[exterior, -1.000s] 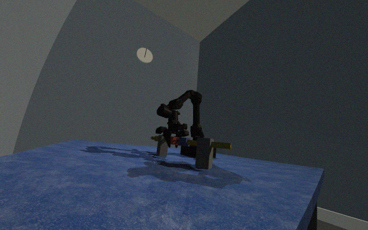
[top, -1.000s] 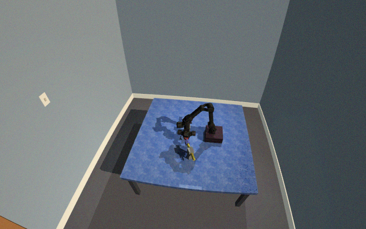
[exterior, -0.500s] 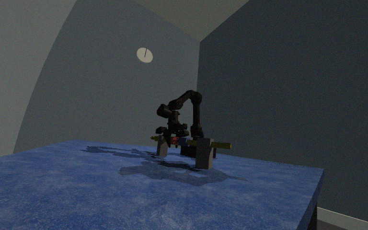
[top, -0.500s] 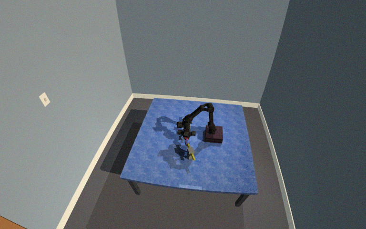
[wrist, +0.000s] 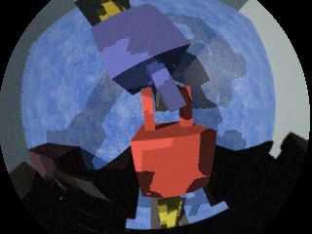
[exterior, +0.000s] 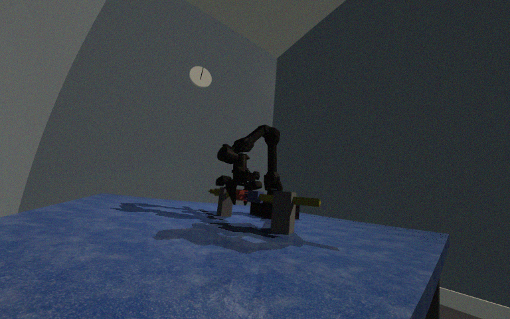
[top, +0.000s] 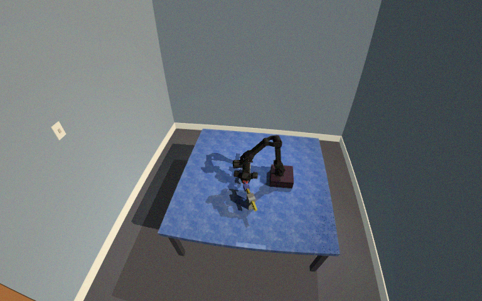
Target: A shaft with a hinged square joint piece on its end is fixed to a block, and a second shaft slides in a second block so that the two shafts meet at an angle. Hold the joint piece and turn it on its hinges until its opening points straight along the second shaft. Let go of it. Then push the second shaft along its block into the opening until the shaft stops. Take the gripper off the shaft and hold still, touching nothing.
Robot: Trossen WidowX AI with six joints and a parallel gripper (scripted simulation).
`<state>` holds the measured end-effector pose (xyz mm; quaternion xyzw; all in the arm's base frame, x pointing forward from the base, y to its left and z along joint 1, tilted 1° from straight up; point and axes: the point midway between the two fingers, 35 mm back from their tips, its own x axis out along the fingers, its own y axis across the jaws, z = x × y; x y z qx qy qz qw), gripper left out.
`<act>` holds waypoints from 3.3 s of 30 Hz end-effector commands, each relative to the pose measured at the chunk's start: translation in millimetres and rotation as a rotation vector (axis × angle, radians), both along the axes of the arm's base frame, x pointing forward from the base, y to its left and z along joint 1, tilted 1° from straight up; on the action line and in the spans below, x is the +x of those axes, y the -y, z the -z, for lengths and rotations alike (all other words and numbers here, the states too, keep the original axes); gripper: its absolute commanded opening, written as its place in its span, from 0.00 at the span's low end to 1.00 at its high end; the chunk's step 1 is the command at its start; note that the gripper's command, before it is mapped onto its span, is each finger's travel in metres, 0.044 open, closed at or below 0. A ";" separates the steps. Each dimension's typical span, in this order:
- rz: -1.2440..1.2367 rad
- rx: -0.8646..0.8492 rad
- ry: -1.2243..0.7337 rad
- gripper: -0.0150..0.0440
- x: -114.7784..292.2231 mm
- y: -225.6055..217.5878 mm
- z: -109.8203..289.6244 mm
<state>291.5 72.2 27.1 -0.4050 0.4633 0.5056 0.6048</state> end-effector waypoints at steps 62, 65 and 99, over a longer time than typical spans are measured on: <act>0.607 -0.315 -0.097 1.00 6.4 -1.6 -80.5; 0.709 -0.295 -0.107 1.00 6.6 -1.0 -89.6; 1.568 -0.105 -0.231 1.00 -4.3 7.1 -166.9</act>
